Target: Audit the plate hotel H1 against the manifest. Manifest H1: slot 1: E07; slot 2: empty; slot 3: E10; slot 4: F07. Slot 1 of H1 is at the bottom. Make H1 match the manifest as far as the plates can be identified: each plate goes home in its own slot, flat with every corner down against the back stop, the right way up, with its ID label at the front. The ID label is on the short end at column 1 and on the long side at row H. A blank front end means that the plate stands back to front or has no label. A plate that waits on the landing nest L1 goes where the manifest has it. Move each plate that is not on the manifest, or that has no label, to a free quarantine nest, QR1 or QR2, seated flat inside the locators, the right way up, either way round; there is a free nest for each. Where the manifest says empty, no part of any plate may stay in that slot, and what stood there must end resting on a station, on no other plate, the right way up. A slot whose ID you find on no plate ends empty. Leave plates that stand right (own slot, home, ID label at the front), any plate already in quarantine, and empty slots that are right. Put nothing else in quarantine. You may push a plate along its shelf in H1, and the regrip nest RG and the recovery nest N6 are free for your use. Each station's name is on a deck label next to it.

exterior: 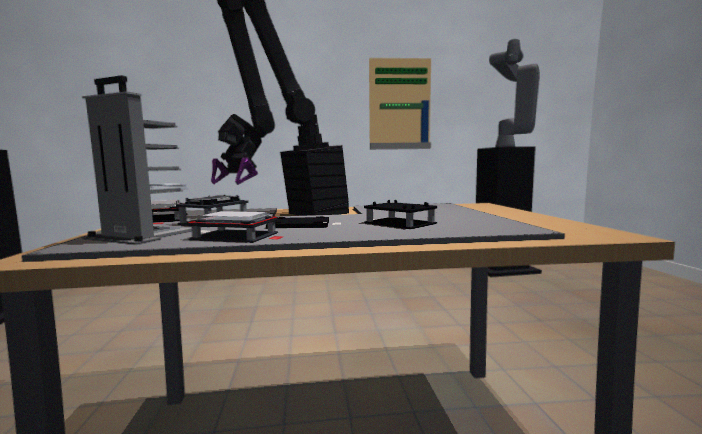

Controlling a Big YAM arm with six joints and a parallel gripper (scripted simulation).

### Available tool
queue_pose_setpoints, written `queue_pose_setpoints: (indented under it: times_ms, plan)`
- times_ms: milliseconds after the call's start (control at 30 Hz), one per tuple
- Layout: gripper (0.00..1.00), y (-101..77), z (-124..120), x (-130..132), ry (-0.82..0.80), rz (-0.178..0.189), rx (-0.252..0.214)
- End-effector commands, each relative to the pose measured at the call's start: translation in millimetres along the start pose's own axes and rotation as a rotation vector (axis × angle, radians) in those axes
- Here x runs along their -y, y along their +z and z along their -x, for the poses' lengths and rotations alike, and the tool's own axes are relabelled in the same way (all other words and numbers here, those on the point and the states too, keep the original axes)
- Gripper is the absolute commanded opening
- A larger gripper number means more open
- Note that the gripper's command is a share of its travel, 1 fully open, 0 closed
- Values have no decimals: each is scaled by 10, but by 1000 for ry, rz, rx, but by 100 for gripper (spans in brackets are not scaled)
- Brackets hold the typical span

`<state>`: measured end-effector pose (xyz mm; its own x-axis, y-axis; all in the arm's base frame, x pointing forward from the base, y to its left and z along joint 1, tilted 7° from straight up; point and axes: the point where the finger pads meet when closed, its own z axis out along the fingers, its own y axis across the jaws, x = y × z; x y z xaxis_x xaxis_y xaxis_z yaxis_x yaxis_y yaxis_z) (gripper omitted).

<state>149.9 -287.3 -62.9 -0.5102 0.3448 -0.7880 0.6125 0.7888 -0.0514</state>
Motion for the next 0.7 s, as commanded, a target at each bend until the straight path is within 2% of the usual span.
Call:
queue_pose_setpoints:
  times_ms: [0, 667]
  plan:
    - [100, -83, 12, 3, -3, -4, -3]
    - [100, -315, 240, 15, -6, -5, 1]
